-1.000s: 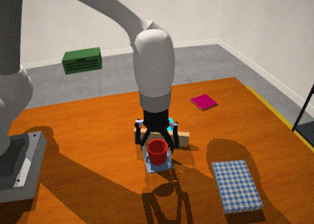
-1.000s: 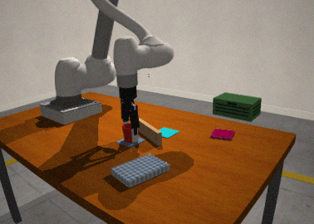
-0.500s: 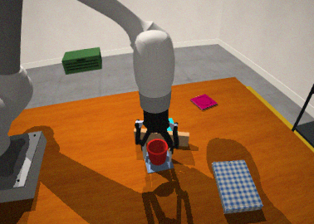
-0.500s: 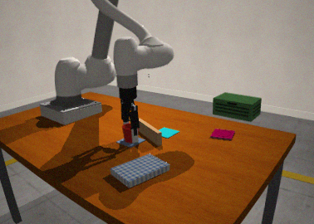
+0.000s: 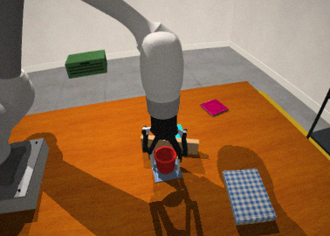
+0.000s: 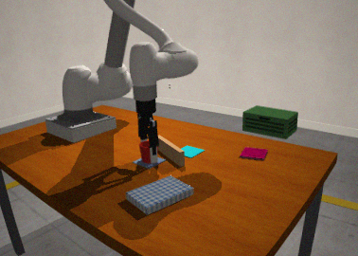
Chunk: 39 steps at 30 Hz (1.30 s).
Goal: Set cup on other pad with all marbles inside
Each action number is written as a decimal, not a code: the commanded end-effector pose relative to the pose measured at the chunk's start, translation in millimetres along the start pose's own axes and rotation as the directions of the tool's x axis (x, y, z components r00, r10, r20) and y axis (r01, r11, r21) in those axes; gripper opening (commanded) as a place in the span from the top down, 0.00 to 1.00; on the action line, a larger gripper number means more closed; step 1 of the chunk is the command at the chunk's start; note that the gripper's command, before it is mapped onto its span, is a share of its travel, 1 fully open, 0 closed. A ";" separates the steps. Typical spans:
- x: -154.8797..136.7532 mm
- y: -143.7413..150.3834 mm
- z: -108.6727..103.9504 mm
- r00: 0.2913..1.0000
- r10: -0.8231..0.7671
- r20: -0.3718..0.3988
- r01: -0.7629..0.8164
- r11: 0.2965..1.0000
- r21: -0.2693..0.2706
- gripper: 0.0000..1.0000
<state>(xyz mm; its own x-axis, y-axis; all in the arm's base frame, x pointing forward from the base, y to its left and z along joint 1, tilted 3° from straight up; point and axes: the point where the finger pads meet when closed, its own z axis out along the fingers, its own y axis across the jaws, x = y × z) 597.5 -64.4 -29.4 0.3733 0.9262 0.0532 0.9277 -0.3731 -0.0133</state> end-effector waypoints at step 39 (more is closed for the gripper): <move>0.1 0.0 -0.1 1.000 0.000 0.000 0.000 1.000 0.000 0.47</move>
<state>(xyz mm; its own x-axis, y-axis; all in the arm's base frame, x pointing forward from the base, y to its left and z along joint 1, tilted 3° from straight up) 597.5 -64.4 -29.4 0.3733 0.9262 0.0532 0.9277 -0.3731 -0.0133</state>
